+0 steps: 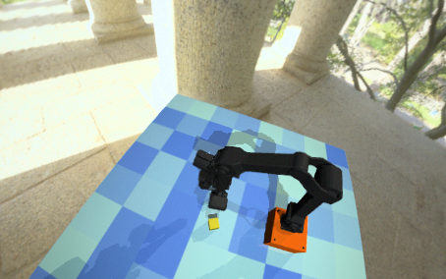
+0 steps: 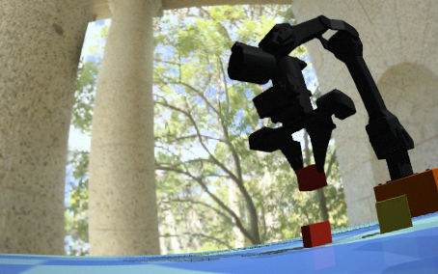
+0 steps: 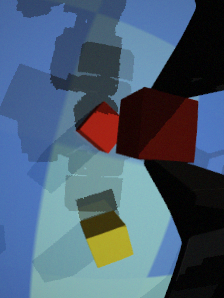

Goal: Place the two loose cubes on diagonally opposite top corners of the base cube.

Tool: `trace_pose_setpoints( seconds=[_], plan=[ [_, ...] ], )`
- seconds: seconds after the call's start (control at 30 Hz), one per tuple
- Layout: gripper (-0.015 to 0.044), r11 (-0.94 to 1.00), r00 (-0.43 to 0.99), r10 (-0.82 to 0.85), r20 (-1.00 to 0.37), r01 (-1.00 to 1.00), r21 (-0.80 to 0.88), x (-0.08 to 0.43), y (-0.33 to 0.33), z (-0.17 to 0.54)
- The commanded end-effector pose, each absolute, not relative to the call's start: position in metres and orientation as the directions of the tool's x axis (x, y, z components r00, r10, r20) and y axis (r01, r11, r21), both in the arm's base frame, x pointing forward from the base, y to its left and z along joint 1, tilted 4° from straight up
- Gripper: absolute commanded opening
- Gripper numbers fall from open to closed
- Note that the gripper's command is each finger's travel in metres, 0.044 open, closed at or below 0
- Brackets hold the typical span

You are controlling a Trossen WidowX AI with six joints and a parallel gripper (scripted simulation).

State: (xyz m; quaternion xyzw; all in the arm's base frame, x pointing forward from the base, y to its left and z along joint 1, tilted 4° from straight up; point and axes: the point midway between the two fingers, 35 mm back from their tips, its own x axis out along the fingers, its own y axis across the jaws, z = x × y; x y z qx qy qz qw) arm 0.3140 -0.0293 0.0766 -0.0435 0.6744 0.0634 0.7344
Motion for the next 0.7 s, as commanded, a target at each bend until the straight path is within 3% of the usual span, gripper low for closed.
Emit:
trace_pose_setpoints(
  seconds=[0.0,0.67],
  plan=[
    [0.0105,0.961,0.085,0.030,-0.996,-0.275,0.005,0.311,-0.019,0.075],
    [0.0105,0.550,0.086,0.035,-0.996,-0.833,-0.053,0.297,0.040,0.065]
  ],
)
